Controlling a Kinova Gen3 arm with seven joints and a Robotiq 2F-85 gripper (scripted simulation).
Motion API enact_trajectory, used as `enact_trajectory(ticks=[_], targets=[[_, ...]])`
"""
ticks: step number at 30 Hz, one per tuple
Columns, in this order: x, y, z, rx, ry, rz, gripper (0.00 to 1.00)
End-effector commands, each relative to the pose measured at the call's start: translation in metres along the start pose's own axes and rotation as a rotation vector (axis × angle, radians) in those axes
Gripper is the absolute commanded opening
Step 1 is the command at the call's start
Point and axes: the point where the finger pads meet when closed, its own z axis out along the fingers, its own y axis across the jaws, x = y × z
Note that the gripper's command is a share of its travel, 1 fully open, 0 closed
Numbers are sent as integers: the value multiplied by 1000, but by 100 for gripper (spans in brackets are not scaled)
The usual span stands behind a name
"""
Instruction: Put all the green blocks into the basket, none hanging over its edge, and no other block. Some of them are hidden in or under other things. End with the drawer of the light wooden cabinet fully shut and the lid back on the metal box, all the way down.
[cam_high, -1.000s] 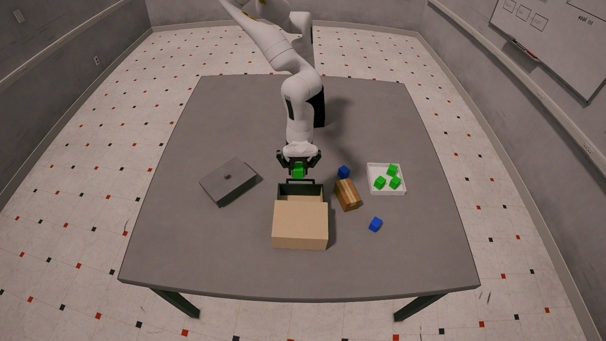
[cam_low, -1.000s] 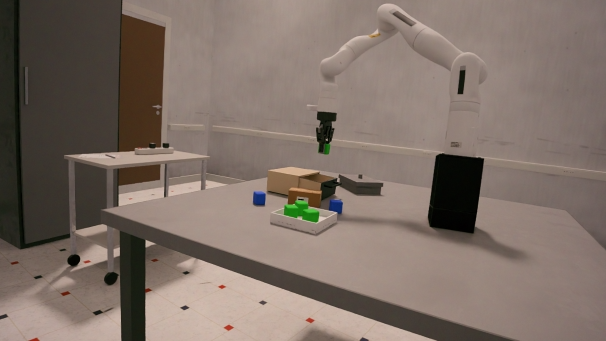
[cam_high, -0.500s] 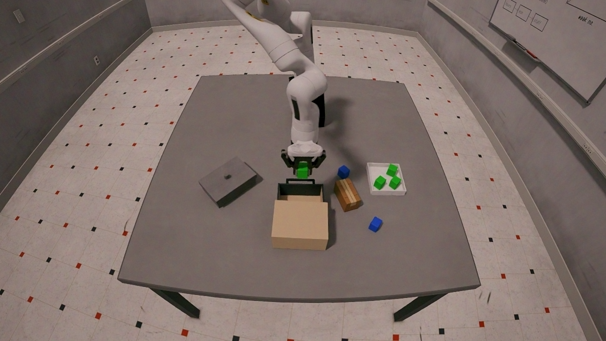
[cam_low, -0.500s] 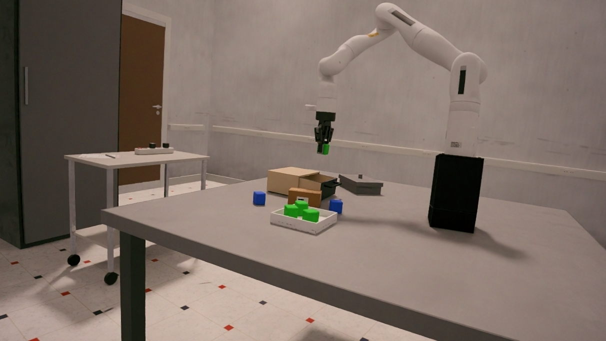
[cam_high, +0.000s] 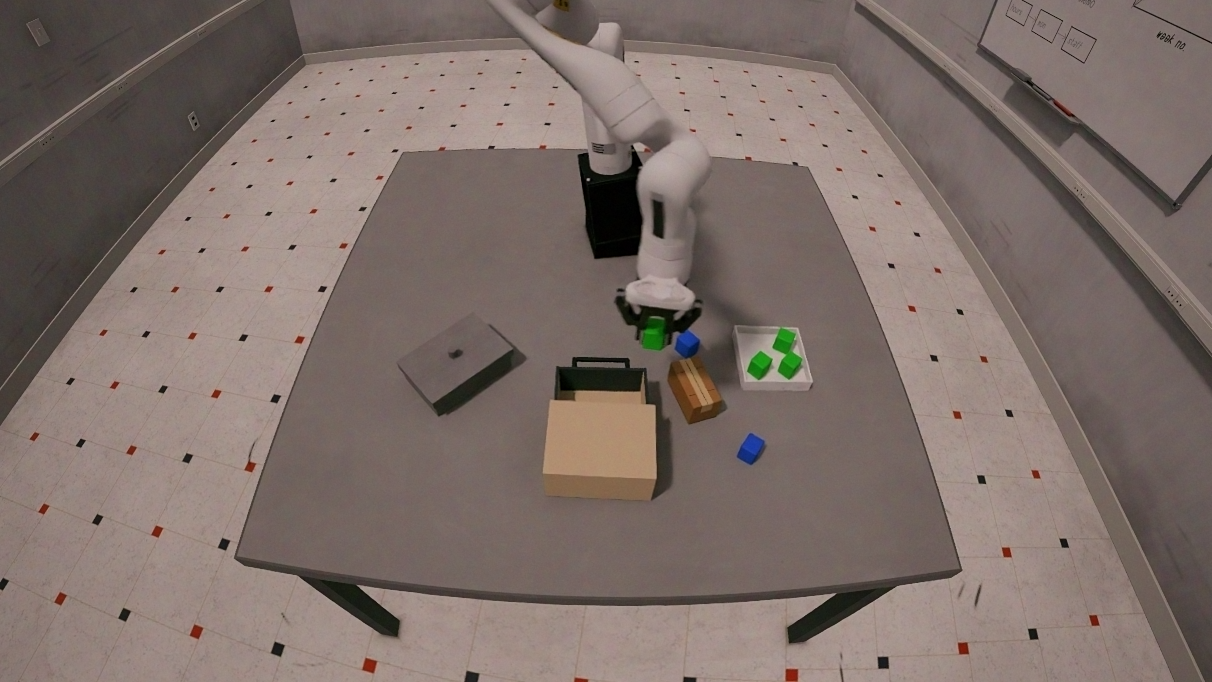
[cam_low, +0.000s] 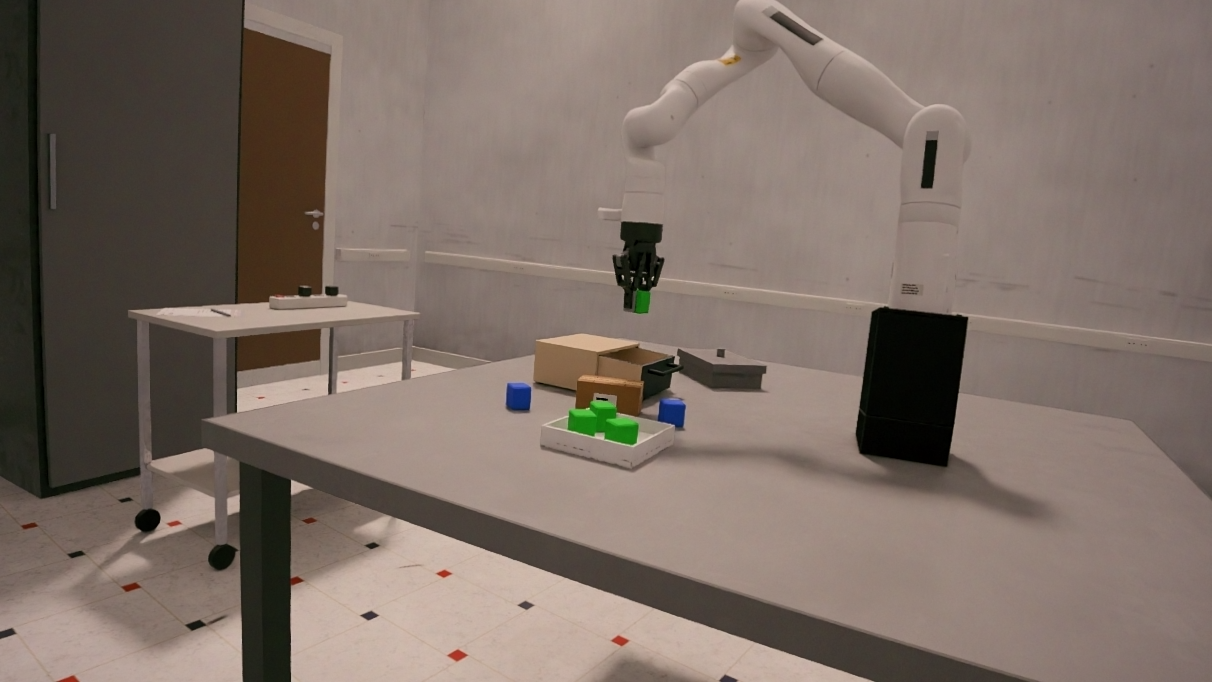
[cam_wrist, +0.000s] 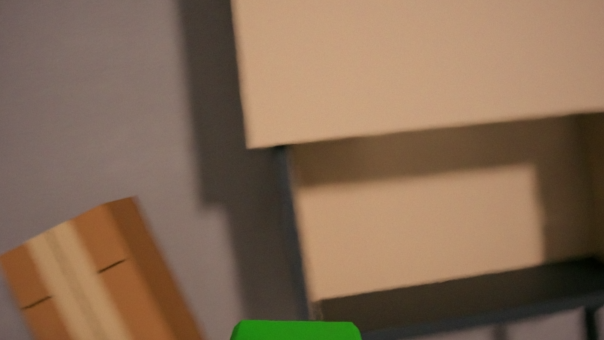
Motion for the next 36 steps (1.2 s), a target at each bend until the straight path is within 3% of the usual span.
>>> enact_trajectory(ticks=[1,10,12,21,27,36], targets=[[-19,-38,0,-5,7,99,10],[-73,-115,2,-8,8,314,10],[-73,-115,2,-8,8,314,10],[-128,-171,3,-5,18,495,10],[-153,-193,3,-1,24,573,10],[-168,-203,4,2,27,615,10]])
